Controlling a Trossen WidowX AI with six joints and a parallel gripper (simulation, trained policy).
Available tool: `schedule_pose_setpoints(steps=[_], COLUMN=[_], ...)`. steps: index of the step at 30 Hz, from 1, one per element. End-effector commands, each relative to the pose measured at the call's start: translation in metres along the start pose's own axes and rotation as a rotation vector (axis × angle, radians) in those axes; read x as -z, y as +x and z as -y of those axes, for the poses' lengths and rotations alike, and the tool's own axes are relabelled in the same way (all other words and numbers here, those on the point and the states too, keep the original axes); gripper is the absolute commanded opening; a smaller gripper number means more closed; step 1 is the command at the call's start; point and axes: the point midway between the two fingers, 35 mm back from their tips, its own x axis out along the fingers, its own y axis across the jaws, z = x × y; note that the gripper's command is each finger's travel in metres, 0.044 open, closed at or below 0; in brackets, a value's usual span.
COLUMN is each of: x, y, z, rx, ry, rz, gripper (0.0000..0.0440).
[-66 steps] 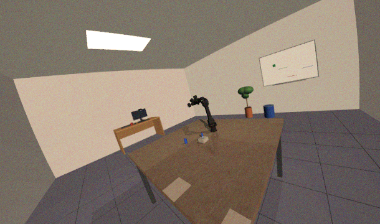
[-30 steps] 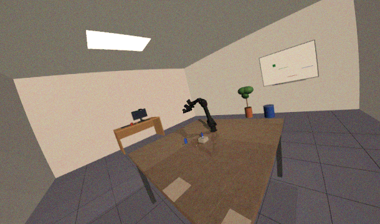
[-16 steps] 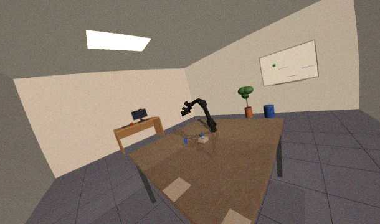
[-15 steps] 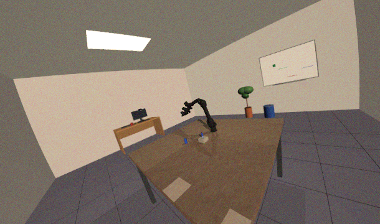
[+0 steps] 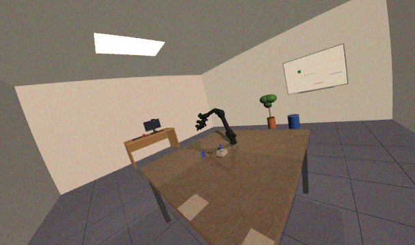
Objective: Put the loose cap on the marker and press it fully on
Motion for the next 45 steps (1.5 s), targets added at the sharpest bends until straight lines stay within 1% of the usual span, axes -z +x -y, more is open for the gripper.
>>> schedule_pose_setpoints(steps=[1, 21, 45], x=[0.008, 0.039, 0.07], y=[0.005, 0.018, 0.021], z=[-0.014, -0.073, -0.136], rx=[-0.005, -0.01, 0.019], ry=[0.003, 0.006, 0.027], rz=[-0.039, -0.2, -0.347], gripper=[0.0311, 0.0314, 0.0318])
